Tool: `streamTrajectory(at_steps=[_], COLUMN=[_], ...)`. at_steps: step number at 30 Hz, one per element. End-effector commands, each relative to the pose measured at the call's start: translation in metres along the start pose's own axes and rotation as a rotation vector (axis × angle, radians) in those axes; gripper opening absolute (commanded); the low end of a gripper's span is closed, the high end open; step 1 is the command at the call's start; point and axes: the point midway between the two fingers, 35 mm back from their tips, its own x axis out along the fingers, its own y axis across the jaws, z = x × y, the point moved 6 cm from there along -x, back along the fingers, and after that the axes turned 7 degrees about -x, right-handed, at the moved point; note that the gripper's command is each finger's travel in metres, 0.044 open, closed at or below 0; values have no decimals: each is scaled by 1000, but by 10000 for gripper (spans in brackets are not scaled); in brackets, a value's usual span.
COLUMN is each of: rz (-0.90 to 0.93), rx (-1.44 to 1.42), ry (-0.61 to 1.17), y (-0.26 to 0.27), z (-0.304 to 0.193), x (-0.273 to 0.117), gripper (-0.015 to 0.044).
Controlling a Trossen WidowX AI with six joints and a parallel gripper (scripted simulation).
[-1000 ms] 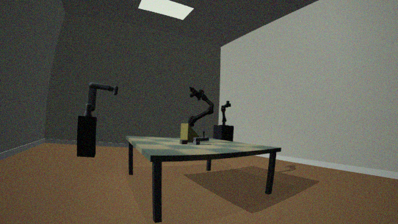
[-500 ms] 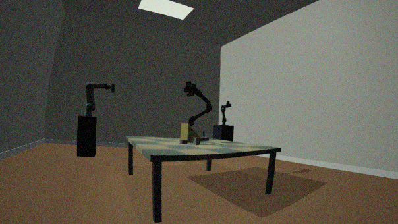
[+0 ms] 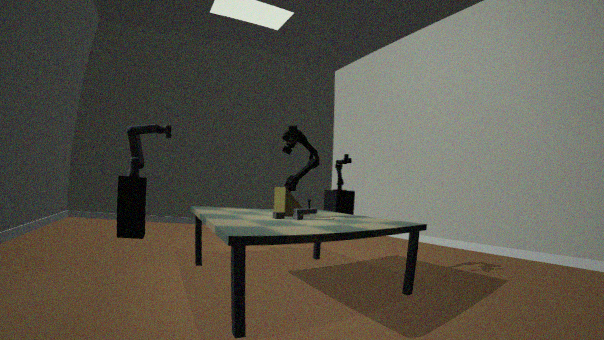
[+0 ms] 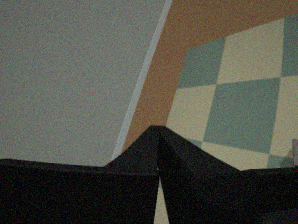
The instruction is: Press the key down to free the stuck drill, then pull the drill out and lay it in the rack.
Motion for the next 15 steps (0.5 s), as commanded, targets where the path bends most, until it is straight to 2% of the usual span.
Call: streamTrajectory(at_steps=[1,8,15], rz=[-91,-150,-155], rx=[-290,-712,-1098], ry=[204,499,842], y=[-7,-28,-63], z=[-40,-105,-176], x=[53,112,148], gripper=[0,0,0])
